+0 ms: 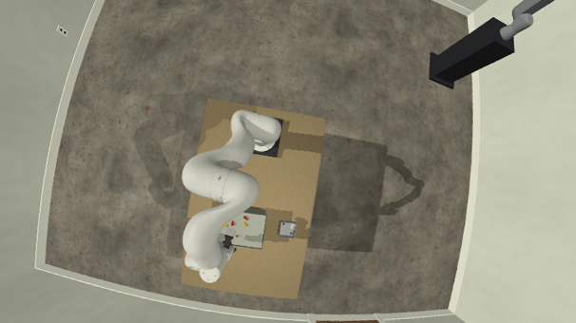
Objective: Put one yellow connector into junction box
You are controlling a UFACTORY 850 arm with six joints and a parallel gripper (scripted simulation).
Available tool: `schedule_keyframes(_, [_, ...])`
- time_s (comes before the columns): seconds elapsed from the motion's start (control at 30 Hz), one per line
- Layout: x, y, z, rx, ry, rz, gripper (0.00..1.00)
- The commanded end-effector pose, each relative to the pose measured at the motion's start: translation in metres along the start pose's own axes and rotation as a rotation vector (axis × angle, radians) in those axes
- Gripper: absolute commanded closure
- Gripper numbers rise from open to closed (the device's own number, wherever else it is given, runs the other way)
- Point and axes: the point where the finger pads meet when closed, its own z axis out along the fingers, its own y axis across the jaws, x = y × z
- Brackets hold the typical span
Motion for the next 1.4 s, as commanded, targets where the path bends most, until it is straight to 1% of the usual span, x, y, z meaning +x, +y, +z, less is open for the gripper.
schedule_keyframes(0.0, [0.003, 0.012, -0.001, 0.000, -0.003, 0.001, 0.98])
schedule_keyframes(0.2, [0.013, 0.048, -0.001, 0.000, -0.003, 0.001, 0.98])
schedule_keyframes(0.43, [0.029, 0.102, -0.001, 0.000, -0.003, 0.001, 0.98])
schedule_keyframes(0.5, [0.029, 0.102, -0.001, 0.000, -0.003, 0.001, 0.98])
schedule_keyframes(1.0, [0.066, 0.229, -0.001, 0.000, -0.003, 0.001, 0.98])
schedule_keyframes(1.07, [0.066, 0.229, -0.001, 0.000, -0.003, 0.001, 0.98])
schedule_keyframes(1.37, [0.084, 0.290, -0.001, 0.000, -0.003, 0.001, 0.98])
